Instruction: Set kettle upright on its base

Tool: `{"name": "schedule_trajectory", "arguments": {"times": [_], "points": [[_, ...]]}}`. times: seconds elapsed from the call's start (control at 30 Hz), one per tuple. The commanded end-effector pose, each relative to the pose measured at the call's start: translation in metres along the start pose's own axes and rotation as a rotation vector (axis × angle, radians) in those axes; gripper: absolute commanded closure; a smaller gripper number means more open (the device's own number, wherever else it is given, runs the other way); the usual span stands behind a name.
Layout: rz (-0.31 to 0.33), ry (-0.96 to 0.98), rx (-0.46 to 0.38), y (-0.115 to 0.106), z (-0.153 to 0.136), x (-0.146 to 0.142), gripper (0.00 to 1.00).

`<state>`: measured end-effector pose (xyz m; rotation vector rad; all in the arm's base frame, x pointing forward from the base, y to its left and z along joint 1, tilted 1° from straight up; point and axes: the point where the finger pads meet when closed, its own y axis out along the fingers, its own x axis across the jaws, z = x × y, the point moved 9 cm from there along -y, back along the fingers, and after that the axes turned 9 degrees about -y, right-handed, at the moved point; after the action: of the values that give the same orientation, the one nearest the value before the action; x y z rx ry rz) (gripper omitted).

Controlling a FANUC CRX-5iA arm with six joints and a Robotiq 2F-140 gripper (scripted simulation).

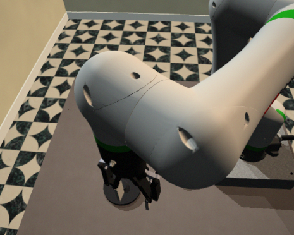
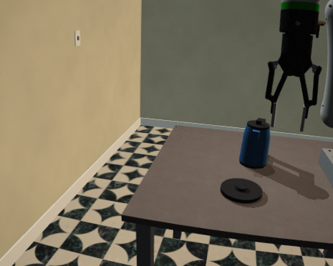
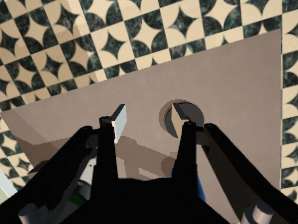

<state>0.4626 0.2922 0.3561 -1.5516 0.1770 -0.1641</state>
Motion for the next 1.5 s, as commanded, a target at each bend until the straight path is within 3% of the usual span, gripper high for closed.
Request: {"name": "schedule_trajectory", "arguments": {"times": [0.0,0.73,1.3,1.47], "points": [[-0.030,-0.045,-0.027,0.004,0.000,-0.003,0.53],[-0.032,0.150,-0.023,0.004,-0.028,0.016,0.53],[-0.036,0.624,-0.015,0.004,-0.100,0.054,0.53],[-0.037,0.838,-0.011,0.004,-0.133,0.067,0.53]]}}
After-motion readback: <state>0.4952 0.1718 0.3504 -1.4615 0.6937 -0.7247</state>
